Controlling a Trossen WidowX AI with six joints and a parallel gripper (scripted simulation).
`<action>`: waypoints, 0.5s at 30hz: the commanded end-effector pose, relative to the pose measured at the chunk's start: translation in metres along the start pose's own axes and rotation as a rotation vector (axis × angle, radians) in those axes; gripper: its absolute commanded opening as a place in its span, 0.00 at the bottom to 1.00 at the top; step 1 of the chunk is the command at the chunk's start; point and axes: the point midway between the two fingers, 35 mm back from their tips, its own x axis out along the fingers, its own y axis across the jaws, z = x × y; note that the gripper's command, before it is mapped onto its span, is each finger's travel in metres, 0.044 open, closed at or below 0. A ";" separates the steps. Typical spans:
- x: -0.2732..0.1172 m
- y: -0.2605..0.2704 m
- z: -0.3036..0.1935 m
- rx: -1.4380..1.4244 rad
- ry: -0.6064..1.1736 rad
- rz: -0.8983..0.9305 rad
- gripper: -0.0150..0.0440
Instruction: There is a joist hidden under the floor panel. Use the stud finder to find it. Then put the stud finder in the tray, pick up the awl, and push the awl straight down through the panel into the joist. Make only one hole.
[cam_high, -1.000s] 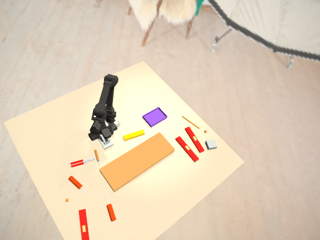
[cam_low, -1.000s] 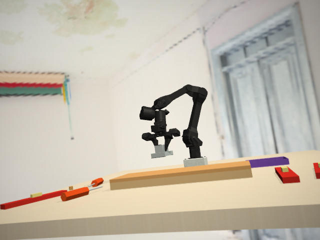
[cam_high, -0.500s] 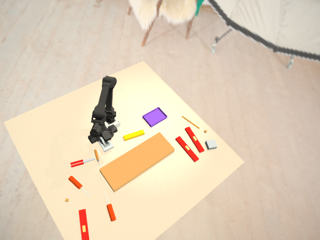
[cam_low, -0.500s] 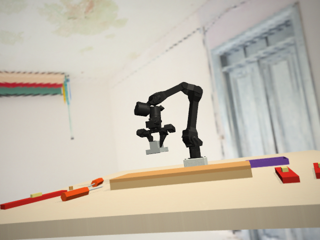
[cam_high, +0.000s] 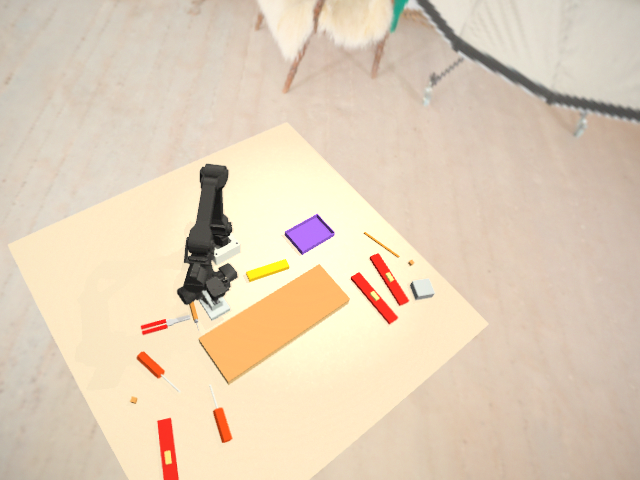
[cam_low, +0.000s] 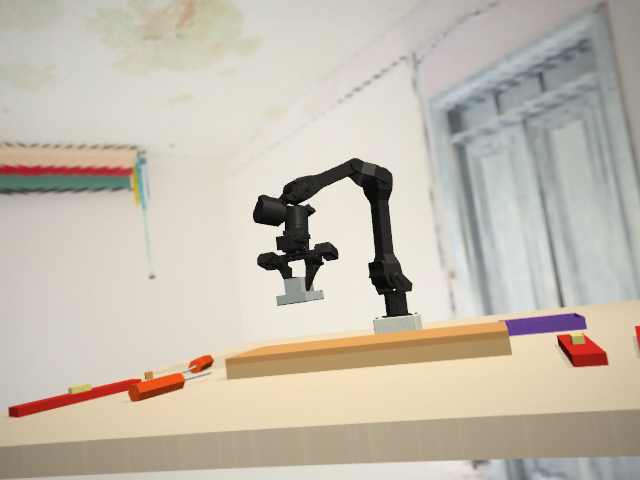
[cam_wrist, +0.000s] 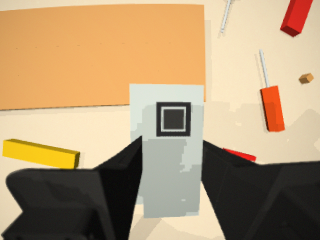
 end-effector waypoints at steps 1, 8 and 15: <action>0.001 -0.008 0.023 -0.006 -0.009 -0.008 0.25; 0.010 -0.015 0.055 -0.017 -0.012 -0.005 0.25; 0.022 -0.020 0.086 -0.028 -0.015 -0.002 0.25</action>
